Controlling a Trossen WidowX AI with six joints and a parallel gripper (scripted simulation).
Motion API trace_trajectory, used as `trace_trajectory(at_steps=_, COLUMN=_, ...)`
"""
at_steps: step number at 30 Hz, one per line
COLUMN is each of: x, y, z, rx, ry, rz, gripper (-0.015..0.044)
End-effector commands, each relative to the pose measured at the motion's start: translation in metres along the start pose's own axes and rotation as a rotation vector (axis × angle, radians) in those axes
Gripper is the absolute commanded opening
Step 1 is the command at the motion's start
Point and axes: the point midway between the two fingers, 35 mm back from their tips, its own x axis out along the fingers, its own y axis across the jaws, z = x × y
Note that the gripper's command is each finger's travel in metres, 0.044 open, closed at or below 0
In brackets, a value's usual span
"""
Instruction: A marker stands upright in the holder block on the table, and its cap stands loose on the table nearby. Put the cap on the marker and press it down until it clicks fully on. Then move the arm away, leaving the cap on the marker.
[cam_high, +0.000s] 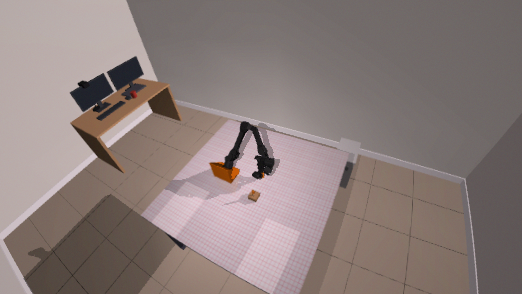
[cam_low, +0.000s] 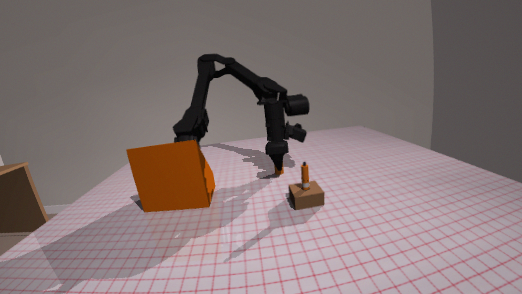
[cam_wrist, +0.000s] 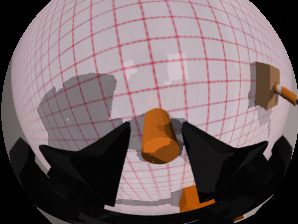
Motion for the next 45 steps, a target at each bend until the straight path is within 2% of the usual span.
trace_trajectory(at_steps=1, x=0.005, y=-0.002, z=-0.002, rx=0.012, ry=0.009, rz=0.001, gripper=0.0242)
trace_trajectory(at_steps=4, x=0.005, y=-0.002, z=-0.002, rx=0.012, ry=0.009, rz=0.001, gripper=0.0163)
trace_trajectory(at_steps=14, x=0.005, y=-0.001, z=-0.002, rx=0.012, ry=0.009, rz=0.001, gripper=0.0096)
trace_trajectory(at_steps=18, x=0.0, y=-0.002, z=-0.002, rx=0.012, ry=0.009, rz=0.0, gripper=0.0)
trace_trajectory(at_steps=39, x=-0.052, y=-0.002, z=-0.001, rx=0.012, ry=0.009, rz=-0.002, gripper=0.0)
trace_trajectory(at_steps=45, x=-0.057, y=-0.005, z=0.002, rx=0.013, ry=0.007, rz=-0.005, gripper=0.0)
